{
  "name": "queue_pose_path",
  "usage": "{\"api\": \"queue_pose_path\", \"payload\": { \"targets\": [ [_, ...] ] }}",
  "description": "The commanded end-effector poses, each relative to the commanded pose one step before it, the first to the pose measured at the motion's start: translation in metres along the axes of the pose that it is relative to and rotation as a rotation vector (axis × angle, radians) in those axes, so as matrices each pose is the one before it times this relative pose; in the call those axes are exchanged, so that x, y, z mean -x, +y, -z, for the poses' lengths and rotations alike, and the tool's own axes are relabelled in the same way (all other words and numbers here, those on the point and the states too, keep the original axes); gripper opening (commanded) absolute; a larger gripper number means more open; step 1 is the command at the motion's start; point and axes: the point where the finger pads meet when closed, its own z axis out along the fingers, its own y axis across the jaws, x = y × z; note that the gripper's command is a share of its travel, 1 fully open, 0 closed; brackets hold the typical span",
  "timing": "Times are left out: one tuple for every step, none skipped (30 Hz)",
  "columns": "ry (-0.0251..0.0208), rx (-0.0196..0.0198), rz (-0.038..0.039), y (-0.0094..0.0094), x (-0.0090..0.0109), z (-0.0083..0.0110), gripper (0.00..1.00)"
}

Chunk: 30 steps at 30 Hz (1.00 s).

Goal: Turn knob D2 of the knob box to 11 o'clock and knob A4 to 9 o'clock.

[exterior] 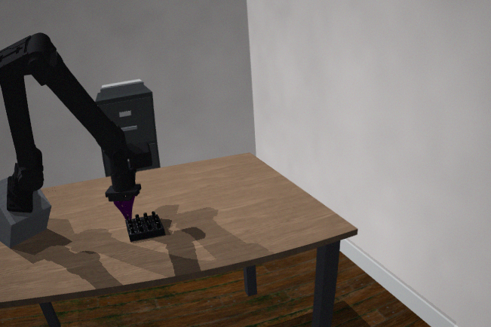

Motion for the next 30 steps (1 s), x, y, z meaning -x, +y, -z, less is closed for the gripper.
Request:
{"api": "queue_pose_path", "payload": {
  "targets": [
    [-0.0109, -0.00863, 0.03515, -0.00235, 0.00291, 0.00048, 0.07],
    [0.0, 0.0, 0.0, 0.0, 0.0, 0.0, 0.07],
    [0.0, 0.0, 0.0, 0.0, 0.0, 0.0, 0.07],
    [0.0, 0.0, 0.00024, 0.0, 0.0, 0.0, 0.07],
    [0.0, 0.0, 0.00004, 0.0, 0.0, 0.0, 0.07],
    [0.0, 0.0, 0.0, 0.0, 0.0, 0.0, 0.07],
    [0.0, 0.0, 0.0, 0.0, 0.0, 0.0, 0.07],
    [0.0, 0.0, 0.0, 0.0, 0.0, 0.0, 0.07],
    [0.0, 0.0, 0.0, 0.0, 0.0, 0.0, 0.07],
    [0.0, 0.0, 0.0, 0.0, 0.0, 0.0, 0.07],
    [0.0, 0.0, 0.0, 0.0, 0.0, 0.0, 0.07],
    [0.0, 0.0, 0.0, 0.0, 0.0, 0.0, 0.07],
    [0.0, 0.0, 0.0, 0.0, 0.0, 0.0, 0.07],
    [0.0, 0.0, 0.0, 0.0, 0.0, 0.0, 0.07],
    [0.0, 0.0, 0.0, 0.0, 0.0, 0.0, 0.18],
    [0.0001, -0.00004, 0.00001, -0.00001, -0.00002, 0.0, 0.18],
    [0.00047, -0.00016, -0.00001, -0.00003, -0.00008, 0.0, 0.18],
    [0.00001, -0.00001, 0.00001, 0.0, 0.0, 0.0, 0.18],
    [0.0, 0.0, 0.0, 0.0, 0.0, 0.0, 0.18],
    [0.0, 0.0, 0.0, 0.0, 0.0, 0.0, 0.18],
    [0.0, 0.0, 0.00001, 0.0, 0.0, 0.0, 0.18],
    [0.0, 0.0, 0.0, 0.0, 0.0, 0.0, 0.18],
    [0.0, 0.0, 0.0, 0.0, 0.0, 0.0, 0.18],
    [0.0, 0.0, 0.0, 0.0, 0.0, 0.0, 0.18],
    [0.0, 0.0, 0.0, 0.0, 0.0, 0.0, 0.18],
    [0.0, 0.0, -0.00032, 0.0, 0.0, 0.0, 0.18],
    [0.0, 0.0, -0.0001, 0.0, 0.0, 0.0, 0.18],
    [0.0, 0.0, 0.0, 0.0, 0.0, 0.0, 0.18],
    [0.0, 0.0, 0.0, 0.0, 0.0, 0.0, 0.18],
    [0.0, 0.0, 0.0, 0.0, 0.0, 0.0, 0.18]
  ]
}}
